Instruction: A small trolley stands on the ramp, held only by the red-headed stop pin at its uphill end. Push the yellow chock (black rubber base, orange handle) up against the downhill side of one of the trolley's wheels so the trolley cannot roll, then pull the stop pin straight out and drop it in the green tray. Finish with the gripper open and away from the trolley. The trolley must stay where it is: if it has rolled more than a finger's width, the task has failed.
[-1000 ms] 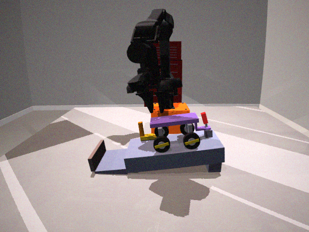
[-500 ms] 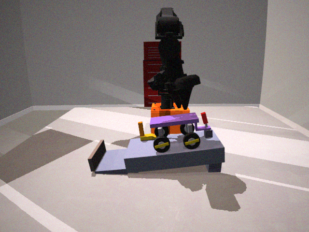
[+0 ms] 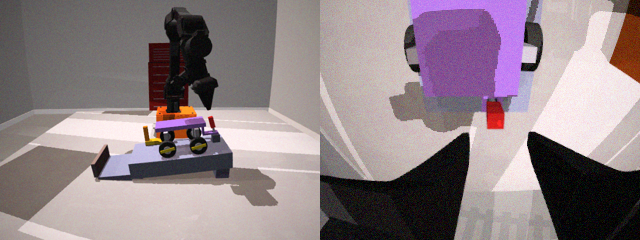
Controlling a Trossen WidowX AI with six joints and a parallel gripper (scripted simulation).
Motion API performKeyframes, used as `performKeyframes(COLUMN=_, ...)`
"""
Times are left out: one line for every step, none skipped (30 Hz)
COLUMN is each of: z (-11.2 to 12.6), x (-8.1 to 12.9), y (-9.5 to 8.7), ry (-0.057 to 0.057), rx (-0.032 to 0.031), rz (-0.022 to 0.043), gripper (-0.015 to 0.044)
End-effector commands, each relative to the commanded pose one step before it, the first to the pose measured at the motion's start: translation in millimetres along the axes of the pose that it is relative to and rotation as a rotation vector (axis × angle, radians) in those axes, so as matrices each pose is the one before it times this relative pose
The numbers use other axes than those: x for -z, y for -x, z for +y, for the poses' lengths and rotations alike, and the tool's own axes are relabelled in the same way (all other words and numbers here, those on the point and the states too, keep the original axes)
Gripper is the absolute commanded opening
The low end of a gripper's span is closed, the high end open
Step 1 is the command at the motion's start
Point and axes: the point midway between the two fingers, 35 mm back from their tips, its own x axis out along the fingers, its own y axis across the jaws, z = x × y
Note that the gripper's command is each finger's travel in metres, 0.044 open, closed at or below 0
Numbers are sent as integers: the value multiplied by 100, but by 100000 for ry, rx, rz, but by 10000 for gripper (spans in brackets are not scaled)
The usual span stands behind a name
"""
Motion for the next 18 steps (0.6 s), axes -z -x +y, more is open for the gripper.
performKeyframes(z=-25, x=80, y=4, ry=-1536, rx=209, rz=421, gripper=190)
performKeyframes(z=3, x=-2, y=-73, ry=0, rx=0, rz=2, gripper=190)
performKeyframes(z=4, x=-4, y=-95, ry=0, rx=0, rz=2, gripper=190)
performKeyframes(z=5, x=-6, y=-144, ry=0, rx=0, rz=3, gripper=190)
performKeyframes(z=2, x=-4, y=-145, ry=0, rx=0, rz=3, gripper=190)
performKeyframes(z=1, x=-4, y=-151, ry=0, rx=0, rz=3, gripper=190)
performKeyframes(z=4, x=-1, y=-153, ry=0, rx=0, rz=4, gripper=190)
performKeyframes(z=3, x=-1, y=-155, ry=0, rx=0, rz=4, gripper=190)
performKeyframes(z=3, x=0, y=-148, ry=0, rx=0, rz=4, gripper=190)
performKeyframes(z=2, x=0, y=-149, ry=0, rx=0, rz=4, gripper=190)
performKeyframes(z=1, x=1, y=-146, ry=0, rx=0, rz=4, gripper=190)
performKeyframes(z=0, x=0, y=-149, ry=0, rx=0, rz=4, gripper=190)
performKeyframes(z=0, x=1, y=-147, ry=0, rx=0, rz=4, gripper=190)
performKeyframes(z=-1, x=1, y=-150, ry=0, rx=0, rz=4, gripper=190)
performKeyframes(z=-2, x=3, y=-147, ry=0, rx=0, rz=4, gripper=190)
performKeyframes(z=-2, x=3, y=-149, ry=0, rx=0, rz=4, gripper=190)
performKeyframes(z=-3, x=3, y=-159, ry=0, rx=0, rz=4, gripper=190)
performKeyframes(z=-4, x=3, y=-161, ry=0, rx=1, rz=4, gripper=190)
